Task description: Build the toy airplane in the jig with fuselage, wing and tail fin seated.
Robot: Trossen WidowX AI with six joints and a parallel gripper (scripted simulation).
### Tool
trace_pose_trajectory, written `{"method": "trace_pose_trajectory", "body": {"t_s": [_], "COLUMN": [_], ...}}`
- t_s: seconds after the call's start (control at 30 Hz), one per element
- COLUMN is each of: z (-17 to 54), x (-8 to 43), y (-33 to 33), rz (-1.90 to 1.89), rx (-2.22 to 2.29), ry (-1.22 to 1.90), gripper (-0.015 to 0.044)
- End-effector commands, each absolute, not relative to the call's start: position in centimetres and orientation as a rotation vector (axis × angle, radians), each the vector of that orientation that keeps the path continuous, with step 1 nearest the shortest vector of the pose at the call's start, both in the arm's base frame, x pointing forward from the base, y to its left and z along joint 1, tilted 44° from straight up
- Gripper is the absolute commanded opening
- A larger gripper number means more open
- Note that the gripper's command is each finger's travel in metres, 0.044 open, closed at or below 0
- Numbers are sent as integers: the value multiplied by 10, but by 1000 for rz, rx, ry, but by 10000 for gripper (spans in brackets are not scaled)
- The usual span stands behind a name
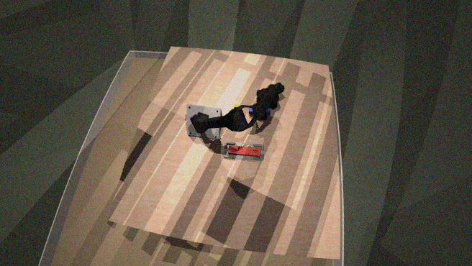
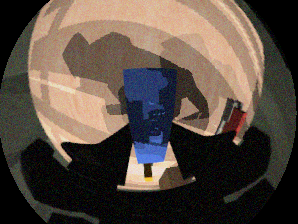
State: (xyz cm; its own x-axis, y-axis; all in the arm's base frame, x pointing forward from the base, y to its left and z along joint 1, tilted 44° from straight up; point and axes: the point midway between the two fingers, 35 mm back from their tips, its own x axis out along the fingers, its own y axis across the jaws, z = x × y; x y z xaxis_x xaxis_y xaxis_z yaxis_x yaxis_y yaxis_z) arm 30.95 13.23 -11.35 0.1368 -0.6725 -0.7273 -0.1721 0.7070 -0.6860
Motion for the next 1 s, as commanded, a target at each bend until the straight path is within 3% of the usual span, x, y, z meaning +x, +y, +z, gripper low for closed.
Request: {"method": "trace_pose_trajectory", "body": {"t_s": [0.0,0.17,0.97], "z": [-113,-106,-58], "x": [310,309,303], "y": [132,145,192], "rz": [-413,-384,-392], "rx": [-759,-749,-750], "ry": [1416,1402,1413], "gripper": [111,0,0]}}
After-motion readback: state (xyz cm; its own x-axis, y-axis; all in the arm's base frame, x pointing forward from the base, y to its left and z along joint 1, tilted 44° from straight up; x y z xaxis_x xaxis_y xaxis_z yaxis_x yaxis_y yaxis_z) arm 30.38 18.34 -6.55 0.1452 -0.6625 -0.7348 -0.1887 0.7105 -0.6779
